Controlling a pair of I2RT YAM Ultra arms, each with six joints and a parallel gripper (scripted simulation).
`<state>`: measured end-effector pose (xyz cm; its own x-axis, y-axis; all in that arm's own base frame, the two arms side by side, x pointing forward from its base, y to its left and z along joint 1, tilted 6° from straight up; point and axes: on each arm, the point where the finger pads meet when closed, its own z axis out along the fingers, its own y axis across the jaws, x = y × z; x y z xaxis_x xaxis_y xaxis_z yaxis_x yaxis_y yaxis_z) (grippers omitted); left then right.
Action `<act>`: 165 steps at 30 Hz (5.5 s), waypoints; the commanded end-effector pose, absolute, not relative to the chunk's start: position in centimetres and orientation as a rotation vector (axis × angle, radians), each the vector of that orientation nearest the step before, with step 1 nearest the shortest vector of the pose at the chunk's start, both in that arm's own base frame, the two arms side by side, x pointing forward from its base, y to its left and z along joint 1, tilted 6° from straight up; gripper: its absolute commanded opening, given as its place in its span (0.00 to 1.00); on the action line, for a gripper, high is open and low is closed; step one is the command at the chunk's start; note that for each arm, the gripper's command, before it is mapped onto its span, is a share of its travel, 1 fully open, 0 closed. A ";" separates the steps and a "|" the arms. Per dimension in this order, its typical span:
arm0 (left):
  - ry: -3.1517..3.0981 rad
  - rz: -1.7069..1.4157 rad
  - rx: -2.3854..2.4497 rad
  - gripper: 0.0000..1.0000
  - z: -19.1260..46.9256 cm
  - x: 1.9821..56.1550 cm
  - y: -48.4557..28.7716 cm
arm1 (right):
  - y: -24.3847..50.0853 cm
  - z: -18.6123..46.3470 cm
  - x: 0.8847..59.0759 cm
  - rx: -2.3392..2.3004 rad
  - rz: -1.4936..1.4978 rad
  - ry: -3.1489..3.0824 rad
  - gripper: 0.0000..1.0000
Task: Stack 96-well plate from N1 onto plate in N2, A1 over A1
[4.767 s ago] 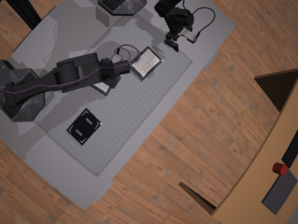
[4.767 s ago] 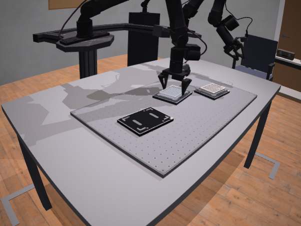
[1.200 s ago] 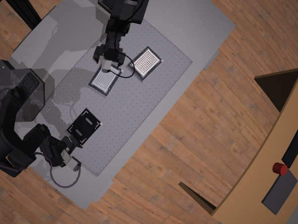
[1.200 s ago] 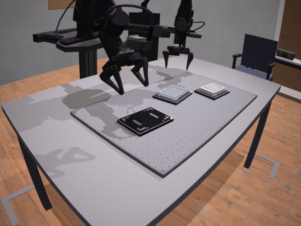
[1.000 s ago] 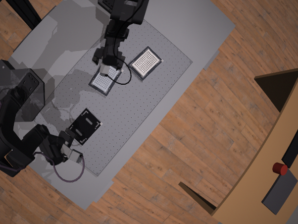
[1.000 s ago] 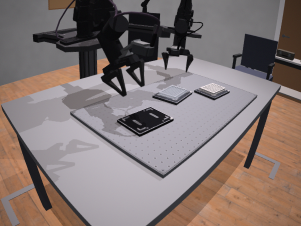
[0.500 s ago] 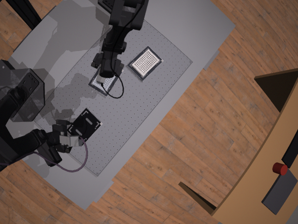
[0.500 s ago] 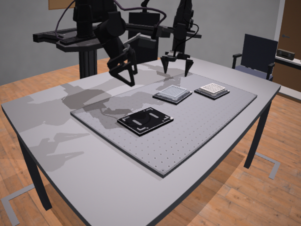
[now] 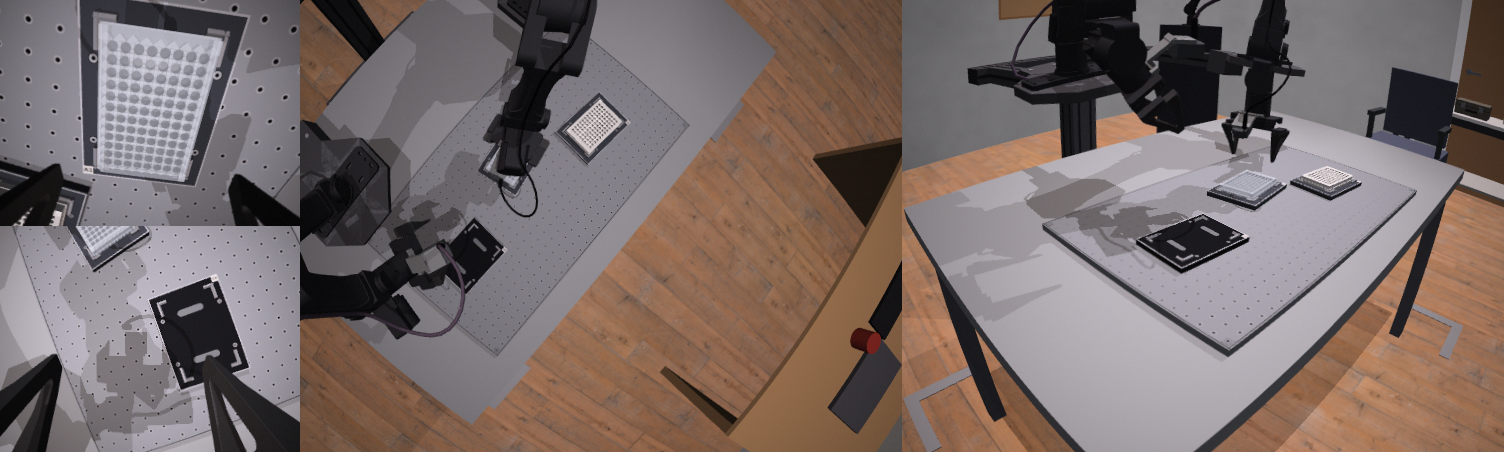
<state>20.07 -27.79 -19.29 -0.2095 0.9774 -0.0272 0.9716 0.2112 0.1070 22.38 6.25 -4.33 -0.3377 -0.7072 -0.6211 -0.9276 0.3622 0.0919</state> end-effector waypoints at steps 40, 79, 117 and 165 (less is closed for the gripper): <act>2.363 0.156 2.021 1.00 -21.9 20.9 -29.8 | 10.1 7.3 19.0 -1.574 0.916 1.584 1.00; 2.383 0.171 2.044 1.00 -24.9 20.9 -28.7 | 10.3 7.0 18.6 -1.570 0.941 1.590 1.00; 2.373 0.156 2.036 1.00 -19.6 20.5 -29.1 | 10.3 7.0 18.6 -1.570 0.941 1.590 1.00; 2.364 0.148 2.017 1.00 -25.0 21.8 -29.5 | 10.3 7.0 18.6 -1.570 0.941 1.590 1.00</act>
